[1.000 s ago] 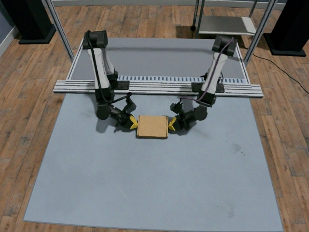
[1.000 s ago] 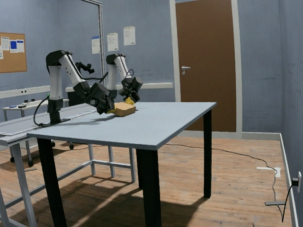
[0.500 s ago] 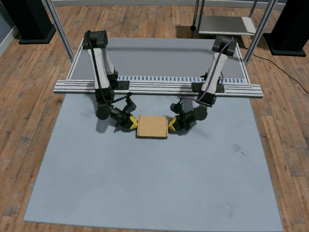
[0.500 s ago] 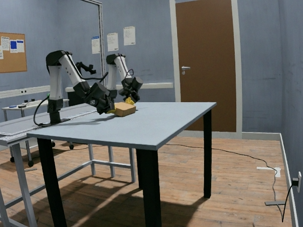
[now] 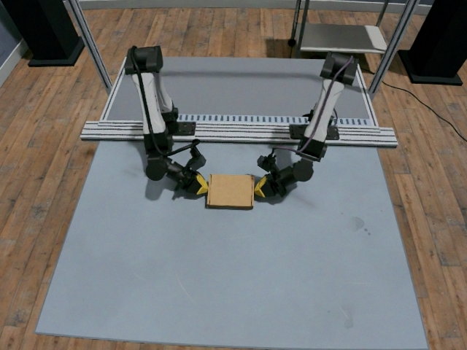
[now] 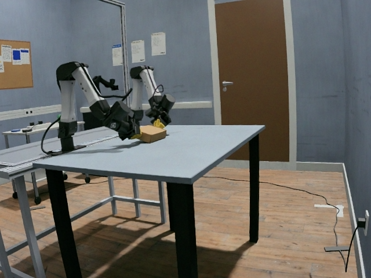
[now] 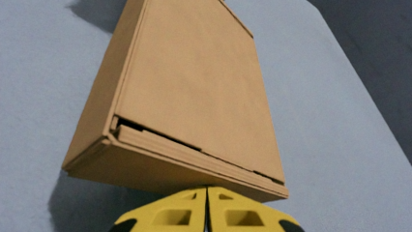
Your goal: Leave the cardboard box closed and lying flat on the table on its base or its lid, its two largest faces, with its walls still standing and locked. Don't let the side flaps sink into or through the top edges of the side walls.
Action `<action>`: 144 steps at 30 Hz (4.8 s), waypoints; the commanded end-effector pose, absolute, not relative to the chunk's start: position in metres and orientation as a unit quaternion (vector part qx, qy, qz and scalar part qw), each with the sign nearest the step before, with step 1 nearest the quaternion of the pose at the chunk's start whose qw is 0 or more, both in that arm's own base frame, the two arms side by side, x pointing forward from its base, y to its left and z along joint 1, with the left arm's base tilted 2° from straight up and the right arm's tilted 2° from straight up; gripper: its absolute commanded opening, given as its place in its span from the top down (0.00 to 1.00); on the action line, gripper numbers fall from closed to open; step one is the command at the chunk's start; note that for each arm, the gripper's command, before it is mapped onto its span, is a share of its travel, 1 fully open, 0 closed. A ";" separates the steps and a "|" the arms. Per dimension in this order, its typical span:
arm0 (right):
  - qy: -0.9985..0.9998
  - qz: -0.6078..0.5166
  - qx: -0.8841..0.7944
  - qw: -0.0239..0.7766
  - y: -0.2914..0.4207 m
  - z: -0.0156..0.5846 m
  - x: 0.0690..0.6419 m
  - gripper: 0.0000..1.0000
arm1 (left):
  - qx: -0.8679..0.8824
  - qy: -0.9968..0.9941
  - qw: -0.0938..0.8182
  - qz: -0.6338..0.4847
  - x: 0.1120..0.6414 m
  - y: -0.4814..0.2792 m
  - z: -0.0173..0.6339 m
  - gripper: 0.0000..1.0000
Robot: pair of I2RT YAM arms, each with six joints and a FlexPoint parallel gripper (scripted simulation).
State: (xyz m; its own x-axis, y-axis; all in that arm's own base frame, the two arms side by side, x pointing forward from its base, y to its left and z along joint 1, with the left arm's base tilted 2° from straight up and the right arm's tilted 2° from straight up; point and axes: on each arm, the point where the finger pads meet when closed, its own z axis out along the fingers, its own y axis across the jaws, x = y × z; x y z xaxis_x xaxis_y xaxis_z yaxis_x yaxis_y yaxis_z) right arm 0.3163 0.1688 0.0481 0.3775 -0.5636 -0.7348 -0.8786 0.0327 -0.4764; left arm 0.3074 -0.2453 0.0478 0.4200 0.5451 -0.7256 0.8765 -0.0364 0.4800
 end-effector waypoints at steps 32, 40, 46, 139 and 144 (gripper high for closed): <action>0.508 0.173 -0.682 0.497 0.179 0.056 0.308 1.00 | 0.703 0.491 0.477 -0.193 0.295 -0.258 0.046 1.00; 0.509 0.174 -0.682 0.496 0.179 0.055 0.306 1.00 | 0.703 0.490 0.478 -0.193 0.294 -0.257 0.046 1.00; 0.509 0.174 -0.681 0.496 0.179 0.054 0.306 1.00 | 0.703 0.491 0.477 -0.194 0.294 -0.257 0.045 1.00; 0.518 0.183 -0.679 0.487 0.179 0.035 0.296 1.00 | 0.703 0.491 0.477 -0.193 0.285 -0.257 0.035 1.00; 0.518 0.183 -0.679 0.487 0.179 0.035 0.296 1.00 | 0.703 0.491 0.477 -0.193 0.284 -0.256 0.035 1.00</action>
State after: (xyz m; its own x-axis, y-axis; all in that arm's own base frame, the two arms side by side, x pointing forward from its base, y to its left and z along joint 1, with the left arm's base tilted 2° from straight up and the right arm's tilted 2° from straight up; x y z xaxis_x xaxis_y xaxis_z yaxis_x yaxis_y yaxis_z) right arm 0.3032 0.1678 0.0350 0.3788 -0.5619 -0.7354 -0.8778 0.0336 -0.4778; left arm 0.2934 -0.2454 0.0341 0.4213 0.5406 -0.7282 0.8774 -0.0396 0.4782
